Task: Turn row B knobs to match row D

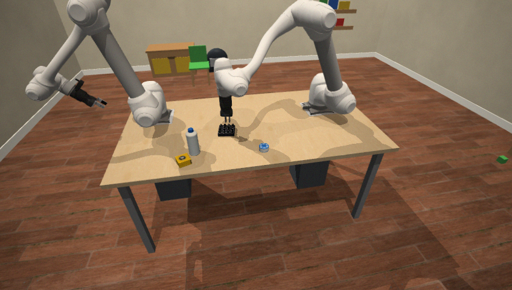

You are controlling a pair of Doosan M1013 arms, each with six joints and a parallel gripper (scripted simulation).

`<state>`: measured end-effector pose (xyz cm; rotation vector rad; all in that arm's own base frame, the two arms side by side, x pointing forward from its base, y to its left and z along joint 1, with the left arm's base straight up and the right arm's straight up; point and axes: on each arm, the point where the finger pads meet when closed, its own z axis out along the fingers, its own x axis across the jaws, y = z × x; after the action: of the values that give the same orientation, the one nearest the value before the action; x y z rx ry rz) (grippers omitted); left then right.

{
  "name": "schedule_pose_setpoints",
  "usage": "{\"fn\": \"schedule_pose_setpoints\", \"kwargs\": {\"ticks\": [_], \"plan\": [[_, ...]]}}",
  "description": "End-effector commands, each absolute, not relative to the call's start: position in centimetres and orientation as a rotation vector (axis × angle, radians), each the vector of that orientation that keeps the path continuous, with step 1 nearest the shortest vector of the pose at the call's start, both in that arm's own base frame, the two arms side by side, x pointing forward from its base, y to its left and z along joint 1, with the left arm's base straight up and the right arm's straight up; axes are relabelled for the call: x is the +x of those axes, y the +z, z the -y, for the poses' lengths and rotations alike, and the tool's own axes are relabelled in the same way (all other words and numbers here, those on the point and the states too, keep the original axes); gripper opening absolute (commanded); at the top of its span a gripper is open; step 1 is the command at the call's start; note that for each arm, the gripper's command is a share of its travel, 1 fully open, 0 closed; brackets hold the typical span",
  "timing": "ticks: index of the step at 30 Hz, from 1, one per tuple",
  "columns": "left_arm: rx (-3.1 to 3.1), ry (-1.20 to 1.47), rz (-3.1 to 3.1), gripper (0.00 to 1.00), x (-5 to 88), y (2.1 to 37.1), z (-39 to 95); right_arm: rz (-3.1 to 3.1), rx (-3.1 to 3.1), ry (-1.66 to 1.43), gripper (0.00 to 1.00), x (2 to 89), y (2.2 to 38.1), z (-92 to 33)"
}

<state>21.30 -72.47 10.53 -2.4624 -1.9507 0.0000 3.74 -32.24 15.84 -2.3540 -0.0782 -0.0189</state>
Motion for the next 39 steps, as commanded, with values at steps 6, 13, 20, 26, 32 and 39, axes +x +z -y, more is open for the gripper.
{"fn": "schedule_pose_setpoints", "kwargs": {"ticks": [6, 13, 20, 26, 32, 39], "plan": [[-2.464, 0.000, 1.952, 0.46, 21.3, 10.6, 72.5, 0.078, -2.355, -0.019, 1.00, 3.7, 15.9, 32.3], [-2.464, 0.001, 1.952, 0.46, 21.3, 10.4, 72.5, 0.078, -2.355, -0.019, 1.00, 3.7, 15.9, 32.3], [-2.464, 0.001, 1.951, 0.46, 21.3, 9.8, 72.5, 0.078, -2.355, -0.019, 1.00, 3.7, 15.9, 32.3], [-2.464, 0.001, 1.951, 0.46, 21.3, 9.2, 72.5, 0.078, -2.355, -0.019, 1.00, 3.7, 15.9, 32.3], [-2.464, 0.001, 1.951, 0.46, 21.3, 8.5, 72.5, 0.078, -2.355, -0.019, 1.00, 3.7, 15.9, 32.3], [-2.464, 0.001, 1.951, 0.46, 21.3, 7.6, 72.5, 0.078, -2.355, -0.019, 1.00, 3.7, 15.9, 32.3]]}}
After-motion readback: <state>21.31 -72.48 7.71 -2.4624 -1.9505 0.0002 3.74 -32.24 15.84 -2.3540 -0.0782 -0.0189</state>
